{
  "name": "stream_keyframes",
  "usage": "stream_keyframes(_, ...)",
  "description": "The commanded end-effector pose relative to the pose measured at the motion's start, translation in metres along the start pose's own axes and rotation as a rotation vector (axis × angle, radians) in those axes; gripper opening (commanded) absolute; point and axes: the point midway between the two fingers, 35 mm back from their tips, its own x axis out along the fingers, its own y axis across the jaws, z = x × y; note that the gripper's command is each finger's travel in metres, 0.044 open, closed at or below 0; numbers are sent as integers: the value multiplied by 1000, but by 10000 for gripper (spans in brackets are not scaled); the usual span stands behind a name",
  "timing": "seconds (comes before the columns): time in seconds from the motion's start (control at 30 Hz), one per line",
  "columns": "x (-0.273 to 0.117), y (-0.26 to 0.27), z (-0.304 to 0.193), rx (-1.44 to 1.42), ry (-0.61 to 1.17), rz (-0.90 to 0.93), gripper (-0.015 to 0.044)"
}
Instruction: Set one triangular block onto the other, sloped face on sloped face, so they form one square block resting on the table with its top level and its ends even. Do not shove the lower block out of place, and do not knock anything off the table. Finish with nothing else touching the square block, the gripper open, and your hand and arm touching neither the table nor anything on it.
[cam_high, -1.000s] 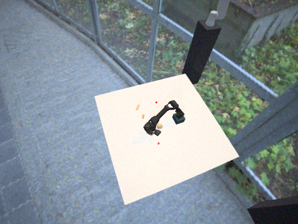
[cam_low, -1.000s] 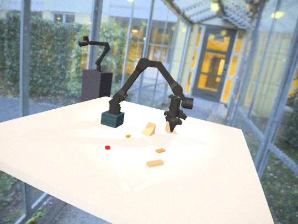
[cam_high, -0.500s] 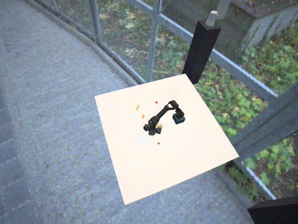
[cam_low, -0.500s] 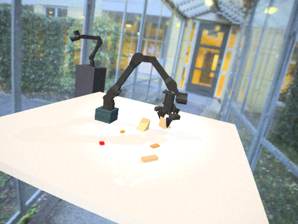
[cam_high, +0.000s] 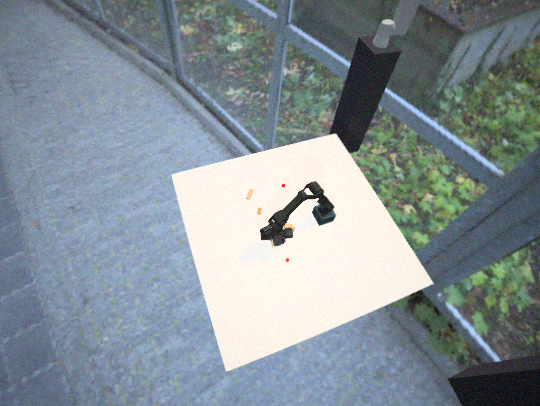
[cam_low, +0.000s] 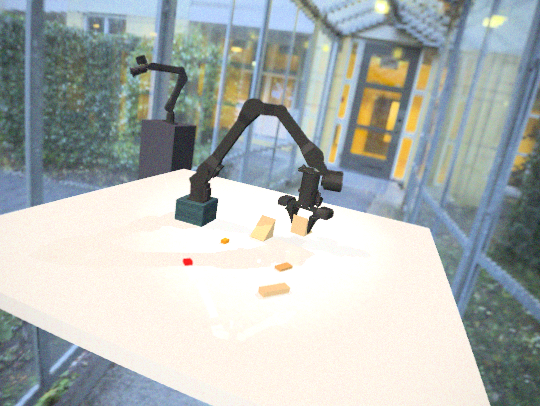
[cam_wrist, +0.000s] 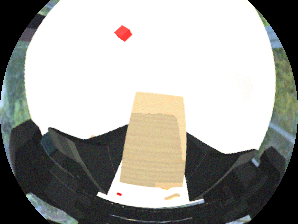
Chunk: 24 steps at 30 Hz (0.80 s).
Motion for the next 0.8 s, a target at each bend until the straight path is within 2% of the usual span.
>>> stream_keyframes(0.0,1,2,0,-107,-4,6,0)
stream_keyframes(0.4,1,2,0,-405,-5,8,0)
stream_keyframes(0.77,11,1,0,-400,-3,5,0)
